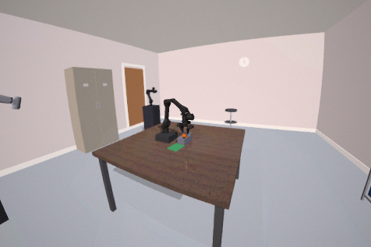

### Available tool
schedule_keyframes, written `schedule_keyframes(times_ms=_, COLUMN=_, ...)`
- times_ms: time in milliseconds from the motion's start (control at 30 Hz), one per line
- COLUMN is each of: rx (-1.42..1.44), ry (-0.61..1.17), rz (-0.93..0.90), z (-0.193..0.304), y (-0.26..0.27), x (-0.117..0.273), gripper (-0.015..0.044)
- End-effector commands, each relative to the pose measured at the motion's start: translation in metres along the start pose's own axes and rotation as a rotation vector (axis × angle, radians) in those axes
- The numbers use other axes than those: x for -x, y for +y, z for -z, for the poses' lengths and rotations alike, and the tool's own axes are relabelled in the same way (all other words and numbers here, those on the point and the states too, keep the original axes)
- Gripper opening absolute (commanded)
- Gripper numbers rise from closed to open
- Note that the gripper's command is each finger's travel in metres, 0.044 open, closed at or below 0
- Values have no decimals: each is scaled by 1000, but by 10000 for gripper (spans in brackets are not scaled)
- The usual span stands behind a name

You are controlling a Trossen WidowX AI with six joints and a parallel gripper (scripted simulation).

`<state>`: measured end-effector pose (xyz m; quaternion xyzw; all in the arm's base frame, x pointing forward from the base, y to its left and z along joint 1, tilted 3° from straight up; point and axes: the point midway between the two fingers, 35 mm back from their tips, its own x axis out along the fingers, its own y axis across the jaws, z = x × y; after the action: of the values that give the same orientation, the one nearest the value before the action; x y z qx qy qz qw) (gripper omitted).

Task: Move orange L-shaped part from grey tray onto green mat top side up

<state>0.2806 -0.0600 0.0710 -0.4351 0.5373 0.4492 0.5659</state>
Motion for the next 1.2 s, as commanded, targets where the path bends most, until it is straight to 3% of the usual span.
schedule_keyframes(times_ms=0, rx=3, ry=6, rz=-5, z=1, y=1, x=-8, gripper=280)
schedule_keyframes(times_ms=667, rx=3, ry=5, rz=-5, z=1, y=2, x=-36, gripper=280)
schedule_keyframes(times_ms=833, rx=4, ry=0, rz=-2, z=0, y=1, x=-33, gripper=149)
schedule_keyframes(times_ms=1167, rx=4, ry=0, rz=-2, z=0, y=1, x=-33, gripper=82)
